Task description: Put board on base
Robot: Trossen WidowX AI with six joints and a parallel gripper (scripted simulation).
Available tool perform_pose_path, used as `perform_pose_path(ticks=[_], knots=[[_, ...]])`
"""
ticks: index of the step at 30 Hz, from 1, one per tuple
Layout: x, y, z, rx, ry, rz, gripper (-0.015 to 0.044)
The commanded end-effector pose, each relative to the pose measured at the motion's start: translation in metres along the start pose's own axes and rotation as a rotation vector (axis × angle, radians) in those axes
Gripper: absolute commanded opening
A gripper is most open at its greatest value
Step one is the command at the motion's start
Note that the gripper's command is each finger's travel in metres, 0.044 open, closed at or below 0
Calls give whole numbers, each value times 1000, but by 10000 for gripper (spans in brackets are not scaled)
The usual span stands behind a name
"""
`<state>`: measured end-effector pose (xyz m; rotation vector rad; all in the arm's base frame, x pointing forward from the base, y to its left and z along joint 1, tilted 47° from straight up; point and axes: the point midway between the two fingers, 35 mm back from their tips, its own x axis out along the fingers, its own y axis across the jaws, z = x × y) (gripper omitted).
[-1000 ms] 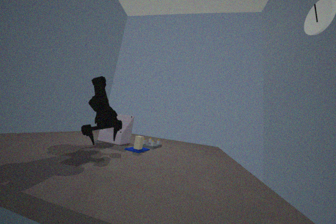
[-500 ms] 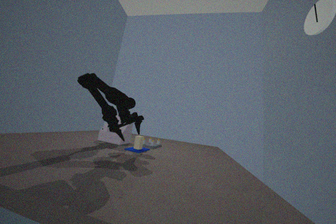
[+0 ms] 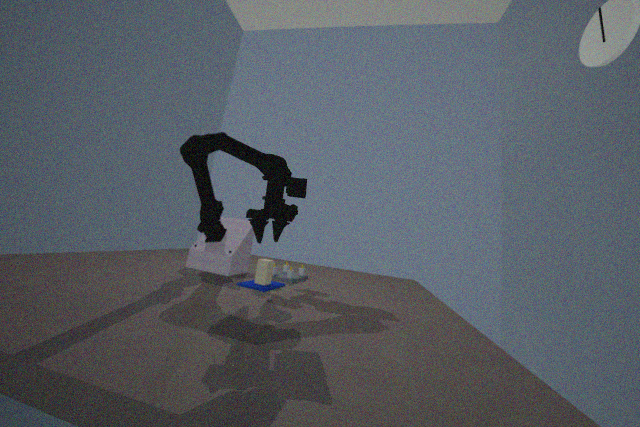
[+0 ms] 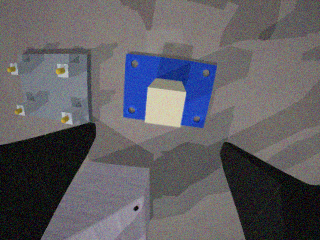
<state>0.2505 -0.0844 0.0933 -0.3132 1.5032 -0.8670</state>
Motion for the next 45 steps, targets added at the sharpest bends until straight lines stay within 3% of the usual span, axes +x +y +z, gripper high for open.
perform_pose_path(ticks=[1,5,9,45], knots=[[-11,4,4,-42,-11,-68,440],[-9,4,4,-42,-11,-68,440],[22,2,4,-42,-12,-69,440],[77,-1,7,-41,-13,-68,440]])
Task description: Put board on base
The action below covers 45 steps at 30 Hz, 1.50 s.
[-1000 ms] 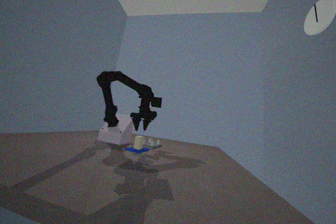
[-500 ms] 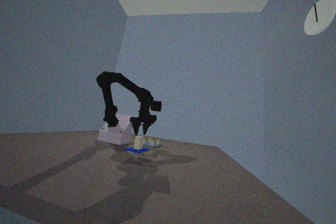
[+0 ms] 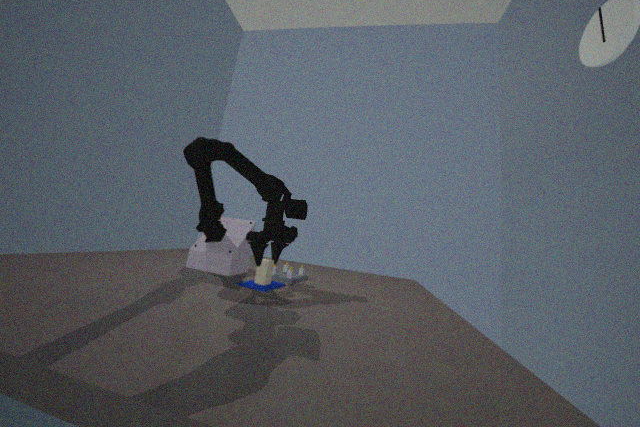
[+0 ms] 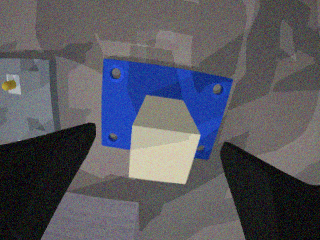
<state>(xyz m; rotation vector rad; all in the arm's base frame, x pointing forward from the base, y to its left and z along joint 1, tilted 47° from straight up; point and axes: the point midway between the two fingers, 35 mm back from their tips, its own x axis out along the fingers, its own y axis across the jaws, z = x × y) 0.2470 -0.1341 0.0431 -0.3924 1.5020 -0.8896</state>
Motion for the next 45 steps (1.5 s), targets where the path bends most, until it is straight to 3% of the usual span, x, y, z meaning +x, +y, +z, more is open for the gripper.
perform_pose_path(ticks=[1,19,30,37,41,45], knots=[[8,0,-2,-8,1,-4,440],[33,-2,-4,-9,1,-10,440],[33,-2,-4,-9,1,-10,151],[33,-2,-4,-9,1,-10,105],[30,-1,-3,-9,1,-8,0],[21,0,-2,-9,1,-5,0]])
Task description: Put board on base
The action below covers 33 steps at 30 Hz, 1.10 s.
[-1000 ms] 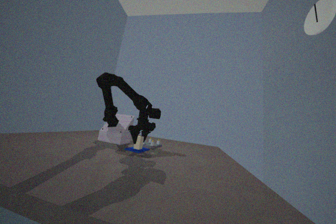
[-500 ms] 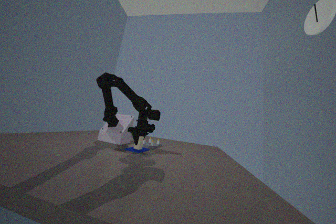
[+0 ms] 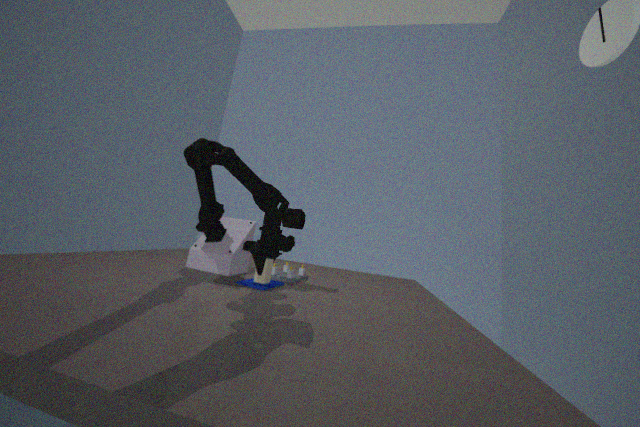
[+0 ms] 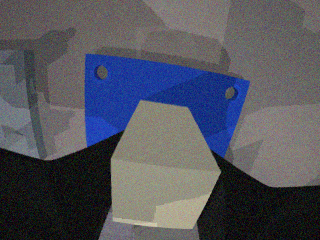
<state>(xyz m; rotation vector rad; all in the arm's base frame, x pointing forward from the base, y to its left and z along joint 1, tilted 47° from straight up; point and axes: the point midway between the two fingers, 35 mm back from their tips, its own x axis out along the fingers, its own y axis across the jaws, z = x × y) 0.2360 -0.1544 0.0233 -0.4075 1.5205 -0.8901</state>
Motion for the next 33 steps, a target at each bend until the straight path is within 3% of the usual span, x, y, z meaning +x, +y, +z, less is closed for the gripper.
perform_pose_path(ticks=[1,33], knots=[[-11,1,5,7,-12,6,0],[-88,0,2,7,-10,5,0]])
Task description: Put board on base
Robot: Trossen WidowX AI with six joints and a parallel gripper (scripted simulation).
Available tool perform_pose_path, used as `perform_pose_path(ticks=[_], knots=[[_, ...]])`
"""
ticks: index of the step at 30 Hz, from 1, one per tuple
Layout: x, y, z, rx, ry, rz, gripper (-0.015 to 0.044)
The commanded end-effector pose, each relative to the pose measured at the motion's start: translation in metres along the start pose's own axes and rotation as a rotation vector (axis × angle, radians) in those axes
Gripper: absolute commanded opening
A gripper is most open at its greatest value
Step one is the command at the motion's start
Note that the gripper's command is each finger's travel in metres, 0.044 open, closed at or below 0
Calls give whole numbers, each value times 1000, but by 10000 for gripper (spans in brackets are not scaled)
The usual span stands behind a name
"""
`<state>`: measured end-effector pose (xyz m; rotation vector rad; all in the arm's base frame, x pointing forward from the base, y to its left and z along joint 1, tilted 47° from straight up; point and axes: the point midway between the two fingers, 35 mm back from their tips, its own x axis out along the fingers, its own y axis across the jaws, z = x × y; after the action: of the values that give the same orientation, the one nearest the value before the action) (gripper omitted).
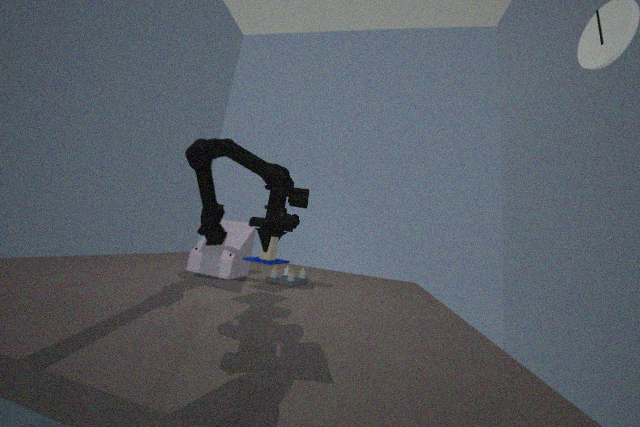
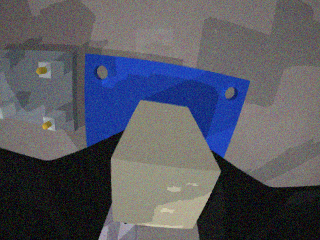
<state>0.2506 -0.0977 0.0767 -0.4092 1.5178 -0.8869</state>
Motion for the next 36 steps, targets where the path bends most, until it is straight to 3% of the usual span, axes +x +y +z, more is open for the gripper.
perform_pose_path(ticks=[1,36], knots=[[-9,0,1,8,-6,4,0],[-15,84,12,5,-10,26,0]])
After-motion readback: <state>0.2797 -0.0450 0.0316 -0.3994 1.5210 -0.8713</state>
